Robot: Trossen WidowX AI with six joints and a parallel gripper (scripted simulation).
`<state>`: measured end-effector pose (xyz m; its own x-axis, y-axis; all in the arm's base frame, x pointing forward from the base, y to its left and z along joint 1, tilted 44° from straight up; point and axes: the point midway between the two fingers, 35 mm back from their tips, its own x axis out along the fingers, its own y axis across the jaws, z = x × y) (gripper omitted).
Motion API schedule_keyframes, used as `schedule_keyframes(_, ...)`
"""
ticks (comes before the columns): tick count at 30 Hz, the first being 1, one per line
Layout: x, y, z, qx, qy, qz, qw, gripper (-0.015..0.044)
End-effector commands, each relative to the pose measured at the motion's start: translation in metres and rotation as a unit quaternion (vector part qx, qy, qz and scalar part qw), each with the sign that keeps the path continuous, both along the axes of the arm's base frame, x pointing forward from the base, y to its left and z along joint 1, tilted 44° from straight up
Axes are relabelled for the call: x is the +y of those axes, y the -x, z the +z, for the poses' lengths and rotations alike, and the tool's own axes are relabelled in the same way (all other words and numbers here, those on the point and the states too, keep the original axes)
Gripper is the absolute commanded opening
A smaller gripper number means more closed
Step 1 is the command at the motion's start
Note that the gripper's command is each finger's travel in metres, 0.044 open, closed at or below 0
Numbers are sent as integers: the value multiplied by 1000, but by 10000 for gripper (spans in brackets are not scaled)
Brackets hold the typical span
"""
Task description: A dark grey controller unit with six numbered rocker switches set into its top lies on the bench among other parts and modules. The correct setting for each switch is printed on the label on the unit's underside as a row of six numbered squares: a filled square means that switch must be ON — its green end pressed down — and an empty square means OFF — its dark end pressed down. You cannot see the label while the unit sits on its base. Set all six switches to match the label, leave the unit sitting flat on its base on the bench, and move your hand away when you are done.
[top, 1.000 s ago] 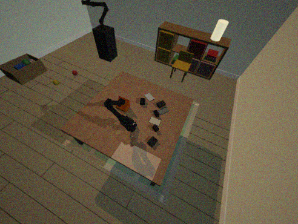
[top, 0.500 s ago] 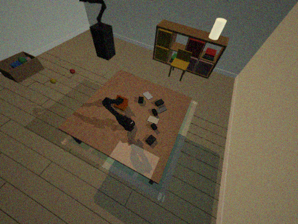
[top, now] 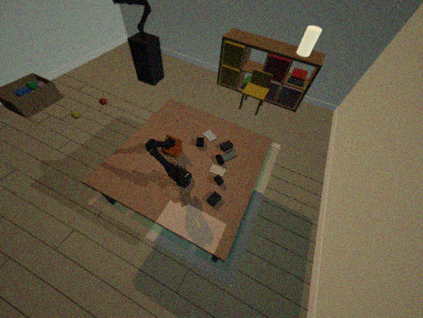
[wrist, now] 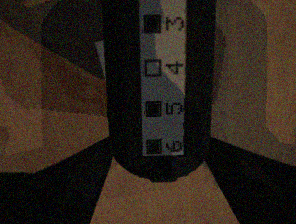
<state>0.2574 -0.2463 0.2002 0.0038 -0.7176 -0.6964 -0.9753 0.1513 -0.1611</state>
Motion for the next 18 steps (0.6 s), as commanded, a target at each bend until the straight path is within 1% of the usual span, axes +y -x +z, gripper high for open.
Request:
schedule_keyframes(1, -1, -2, -7, 6, -8, 6, 1000, 337)
schedule_keyframes(18, -12, -1, -15, 6, -7, 6, 1000, 337)
